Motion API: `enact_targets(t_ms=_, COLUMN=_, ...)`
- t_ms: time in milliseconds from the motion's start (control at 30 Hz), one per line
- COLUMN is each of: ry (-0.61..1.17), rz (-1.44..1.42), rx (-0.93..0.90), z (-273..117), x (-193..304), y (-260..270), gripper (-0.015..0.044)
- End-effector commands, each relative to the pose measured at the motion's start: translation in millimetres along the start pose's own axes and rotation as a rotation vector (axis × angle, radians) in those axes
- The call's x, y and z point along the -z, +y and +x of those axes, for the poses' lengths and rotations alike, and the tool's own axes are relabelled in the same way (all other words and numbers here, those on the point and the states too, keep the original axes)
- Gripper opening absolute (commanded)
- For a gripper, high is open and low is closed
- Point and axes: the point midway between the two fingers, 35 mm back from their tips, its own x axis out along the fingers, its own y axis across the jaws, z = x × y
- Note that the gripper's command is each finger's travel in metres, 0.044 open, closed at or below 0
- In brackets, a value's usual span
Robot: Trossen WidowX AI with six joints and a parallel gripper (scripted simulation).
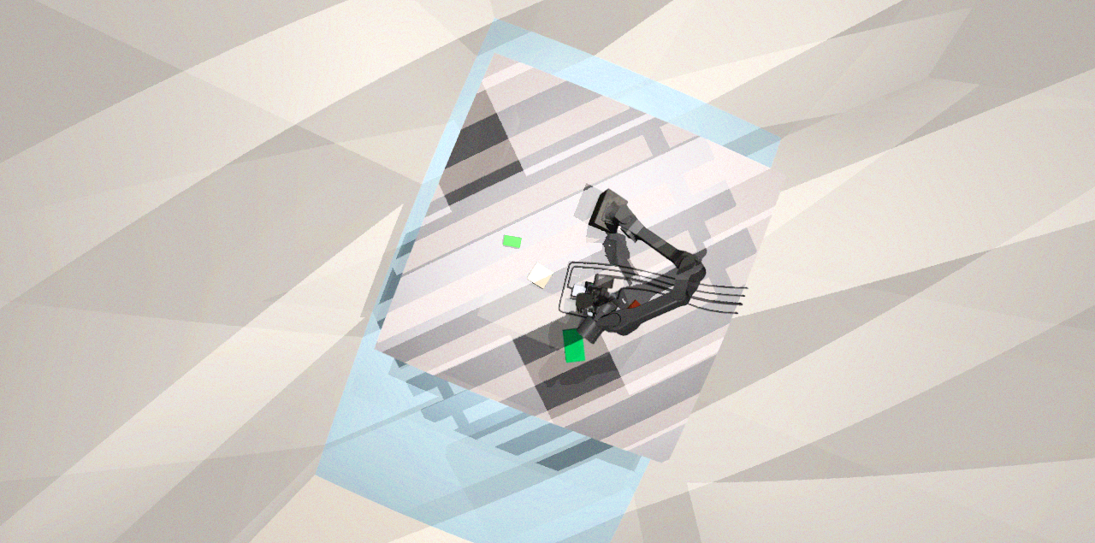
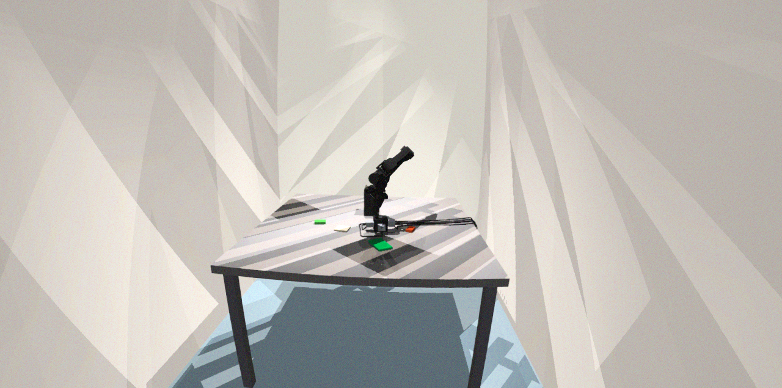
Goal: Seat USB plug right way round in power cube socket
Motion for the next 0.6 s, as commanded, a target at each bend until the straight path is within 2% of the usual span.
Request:
enact_targets(t_ms=0, ry=-0.001, rz=0.065, rx=0.0, z=0.2, x=-0.2, y=-0.1, gripper=0.0)
enact_targets(t_ms=567, ry=0.004, rz=0.06, rx=-0.001, z=0.6, x=0.3, y=0.3, gripper=0.0)
